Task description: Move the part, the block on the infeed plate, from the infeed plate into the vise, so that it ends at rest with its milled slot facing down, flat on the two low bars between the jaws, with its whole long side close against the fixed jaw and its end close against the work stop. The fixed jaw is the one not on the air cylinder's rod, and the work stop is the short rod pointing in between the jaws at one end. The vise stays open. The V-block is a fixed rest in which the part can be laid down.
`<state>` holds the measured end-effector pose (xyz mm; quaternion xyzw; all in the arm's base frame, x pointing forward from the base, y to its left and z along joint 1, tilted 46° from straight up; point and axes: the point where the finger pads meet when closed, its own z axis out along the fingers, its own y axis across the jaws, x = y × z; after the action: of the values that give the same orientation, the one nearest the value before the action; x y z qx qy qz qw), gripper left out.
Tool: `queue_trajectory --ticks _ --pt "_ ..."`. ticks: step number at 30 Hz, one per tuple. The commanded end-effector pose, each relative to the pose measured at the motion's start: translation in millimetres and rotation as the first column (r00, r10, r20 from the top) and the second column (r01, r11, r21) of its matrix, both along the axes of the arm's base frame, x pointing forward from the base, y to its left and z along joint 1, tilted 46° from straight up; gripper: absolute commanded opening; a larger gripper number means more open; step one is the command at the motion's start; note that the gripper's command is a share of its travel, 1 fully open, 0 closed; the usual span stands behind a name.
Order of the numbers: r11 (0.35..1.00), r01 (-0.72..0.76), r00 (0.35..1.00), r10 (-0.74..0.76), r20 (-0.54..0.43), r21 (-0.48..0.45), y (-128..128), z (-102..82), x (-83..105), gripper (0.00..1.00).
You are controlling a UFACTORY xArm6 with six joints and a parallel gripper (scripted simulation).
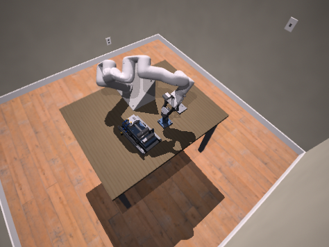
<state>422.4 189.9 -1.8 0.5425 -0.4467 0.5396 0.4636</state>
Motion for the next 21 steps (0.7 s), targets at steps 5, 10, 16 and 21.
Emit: queue_trajectory --ticks 5,10,16,21 --pt "1.000 -0.001 1.000 0.001 0.003 0.003 1.5 1.2 0.5 0.00" --pt "1.000 -0.001 1.000 0.001 0.003 0.003 1.6 1.3 0.4 0.00" --pt "1.000 -0.001 1.000 0.001 0.003 0.003 2.2 2.0 0.2 0.00" --pt "1.000 -0.001 1.000 0.001 0.003 0.003 3.2 3.0 -0.1 0.00"
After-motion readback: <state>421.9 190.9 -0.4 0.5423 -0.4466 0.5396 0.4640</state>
